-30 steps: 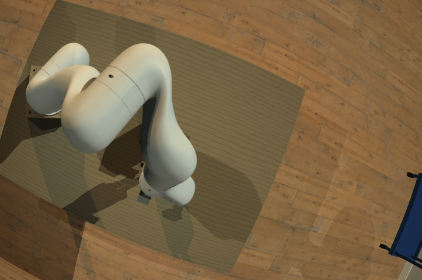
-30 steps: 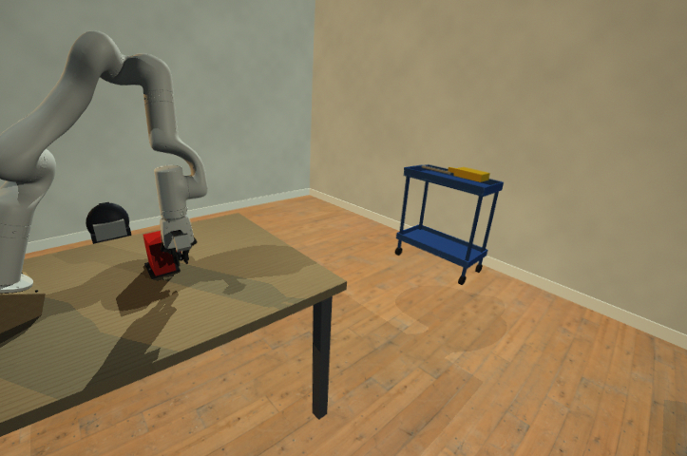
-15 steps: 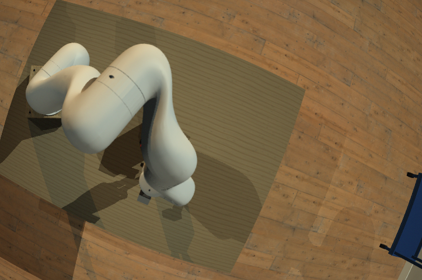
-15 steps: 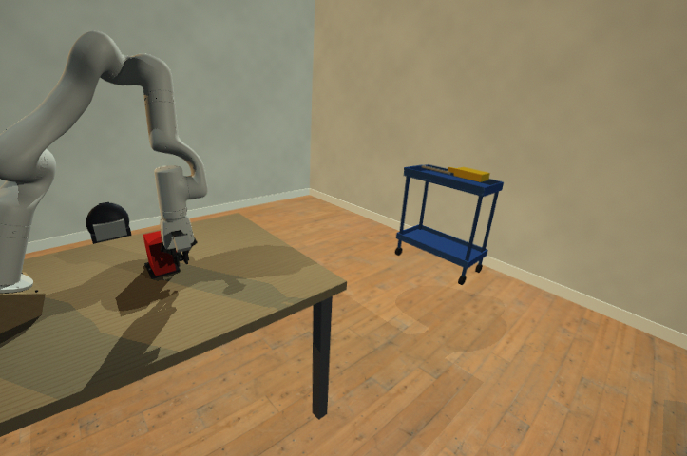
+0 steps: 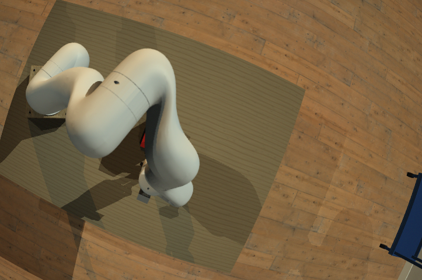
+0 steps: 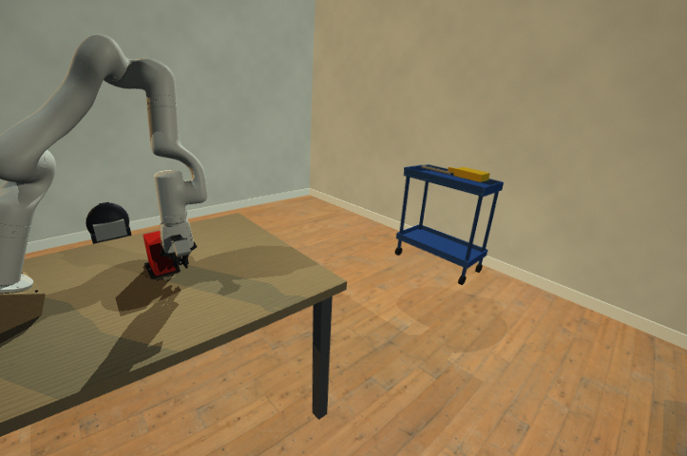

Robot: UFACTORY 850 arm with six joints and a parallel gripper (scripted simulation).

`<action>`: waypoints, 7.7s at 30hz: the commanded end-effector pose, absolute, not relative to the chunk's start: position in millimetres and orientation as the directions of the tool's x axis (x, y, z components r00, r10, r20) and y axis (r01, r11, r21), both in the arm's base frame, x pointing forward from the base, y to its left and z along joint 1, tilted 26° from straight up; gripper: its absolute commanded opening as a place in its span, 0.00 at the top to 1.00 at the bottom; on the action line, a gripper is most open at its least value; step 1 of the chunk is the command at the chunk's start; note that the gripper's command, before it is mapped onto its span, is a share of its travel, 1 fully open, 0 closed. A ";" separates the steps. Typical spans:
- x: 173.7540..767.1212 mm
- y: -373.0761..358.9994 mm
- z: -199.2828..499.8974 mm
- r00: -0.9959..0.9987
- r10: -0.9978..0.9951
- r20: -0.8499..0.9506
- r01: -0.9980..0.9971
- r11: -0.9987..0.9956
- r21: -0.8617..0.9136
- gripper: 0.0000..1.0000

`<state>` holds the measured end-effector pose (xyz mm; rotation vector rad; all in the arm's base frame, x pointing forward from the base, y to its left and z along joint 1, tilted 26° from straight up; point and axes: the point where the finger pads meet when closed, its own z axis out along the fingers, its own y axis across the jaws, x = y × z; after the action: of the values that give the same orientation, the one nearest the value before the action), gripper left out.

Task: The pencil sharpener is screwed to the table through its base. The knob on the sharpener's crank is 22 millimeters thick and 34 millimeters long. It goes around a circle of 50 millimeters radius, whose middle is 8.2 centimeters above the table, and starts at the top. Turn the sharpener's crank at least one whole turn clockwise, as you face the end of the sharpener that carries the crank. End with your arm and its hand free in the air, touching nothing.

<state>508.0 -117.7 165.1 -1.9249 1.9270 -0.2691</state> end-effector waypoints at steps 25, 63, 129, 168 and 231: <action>487.4 -112.4 122.2 0.030 -0.989 -0.143 -0.910 0.032 -0.414 1.00; 474.4 -111.8 115.7 0.030 -0.989 -0.143 -0.910 0.032 -0.414 1.00; 411.8 -118.3 147.1 0.030 -0.989 -0.143 -0.910 0.032 -0.414 1.00; 416.3 -123.9 187.2 0.030 -0.989 -0.143 -0.910 0.032 -0.414 1.00; 438.5 -126.2 207.1 0.030 -0.989 -0.143 -0.910 0.032 -0.414 0.46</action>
<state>438.0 -125.8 206.5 -1.9233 1.9257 -0.2722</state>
